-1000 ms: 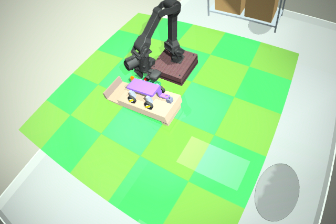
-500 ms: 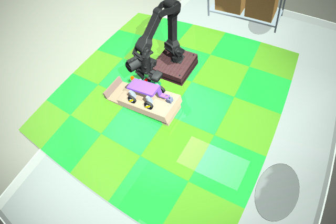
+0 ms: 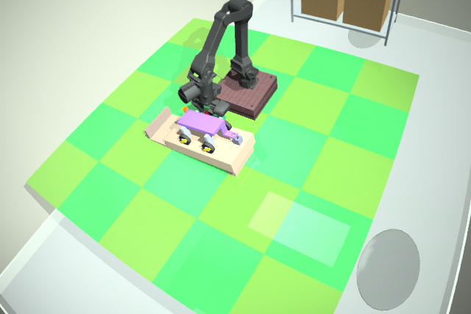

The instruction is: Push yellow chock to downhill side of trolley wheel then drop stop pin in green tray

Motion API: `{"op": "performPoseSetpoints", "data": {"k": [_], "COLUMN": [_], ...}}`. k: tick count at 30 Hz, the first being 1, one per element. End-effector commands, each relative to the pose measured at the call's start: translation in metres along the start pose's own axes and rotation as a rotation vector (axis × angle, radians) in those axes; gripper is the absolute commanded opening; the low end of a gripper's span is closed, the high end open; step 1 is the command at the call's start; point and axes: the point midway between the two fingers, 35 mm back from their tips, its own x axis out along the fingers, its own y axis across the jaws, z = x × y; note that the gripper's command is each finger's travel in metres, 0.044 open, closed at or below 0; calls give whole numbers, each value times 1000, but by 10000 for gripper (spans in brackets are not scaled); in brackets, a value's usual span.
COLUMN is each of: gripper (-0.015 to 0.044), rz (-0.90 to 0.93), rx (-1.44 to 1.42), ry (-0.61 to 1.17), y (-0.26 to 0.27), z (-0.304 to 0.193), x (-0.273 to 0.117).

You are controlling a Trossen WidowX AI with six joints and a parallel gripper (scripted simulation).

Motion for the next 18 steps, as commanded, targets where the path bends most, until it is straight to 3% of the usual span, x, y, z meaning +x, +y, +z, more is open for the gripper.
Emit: {"op": "performPoseSetpoints", "data": {"k": [1,18], "gripper": [190,190], "rz": [3,3], "rx": [3,3], "ry": [-3,-3], "y": [-2,-11], "z": [1,2], "x": [2,7]}}
